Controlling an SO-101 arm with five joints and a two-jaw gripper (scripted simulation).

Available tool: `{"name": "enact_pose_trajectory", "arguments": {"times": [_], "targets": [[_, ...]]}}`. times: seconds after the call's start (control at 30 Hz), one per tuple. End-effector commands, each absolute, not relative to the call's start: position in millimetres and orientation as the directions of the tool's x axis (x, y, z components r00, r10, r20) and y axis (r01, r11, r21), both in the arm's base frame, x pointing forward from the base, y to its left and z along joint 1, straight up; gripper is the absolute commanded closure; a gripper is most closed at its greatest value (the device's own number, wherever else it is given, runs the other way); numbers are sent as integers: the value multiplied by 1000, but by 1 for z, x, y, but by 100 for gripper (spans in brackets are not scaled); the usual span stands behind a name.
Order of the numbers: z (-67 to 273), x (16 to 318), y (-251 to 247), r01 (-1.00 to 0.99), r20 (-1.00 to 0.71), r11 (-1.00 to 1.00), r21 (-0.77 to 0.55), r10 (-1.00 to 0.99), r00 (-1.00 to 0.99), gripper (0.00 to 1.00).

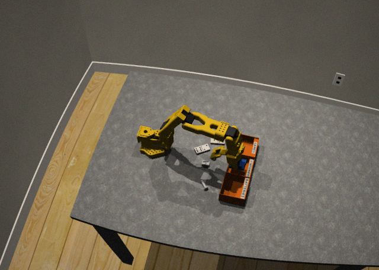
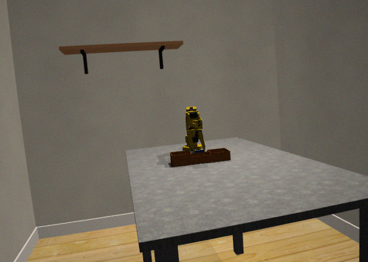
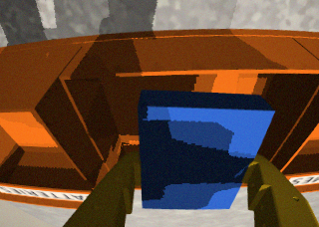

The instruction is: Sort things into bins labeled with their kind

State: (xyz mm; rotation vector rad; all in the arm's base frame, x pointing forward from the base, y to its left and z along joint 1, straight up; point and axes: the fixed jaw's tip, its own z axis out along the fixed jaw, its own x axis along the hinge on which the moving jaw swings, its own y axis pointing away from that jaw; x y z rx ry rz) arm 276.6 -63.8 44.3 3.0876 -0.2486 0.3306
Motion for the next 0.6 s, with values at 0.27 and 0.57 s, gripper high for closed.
{"name": "enact_pose_trajectory", "arguments": {"times": [0.27,0.57], "targets": [[53,284,-67,-164,295,-986,13,-153,943,100],[48,284,-67,-164,295,-986,13,-153,943,100]]}}
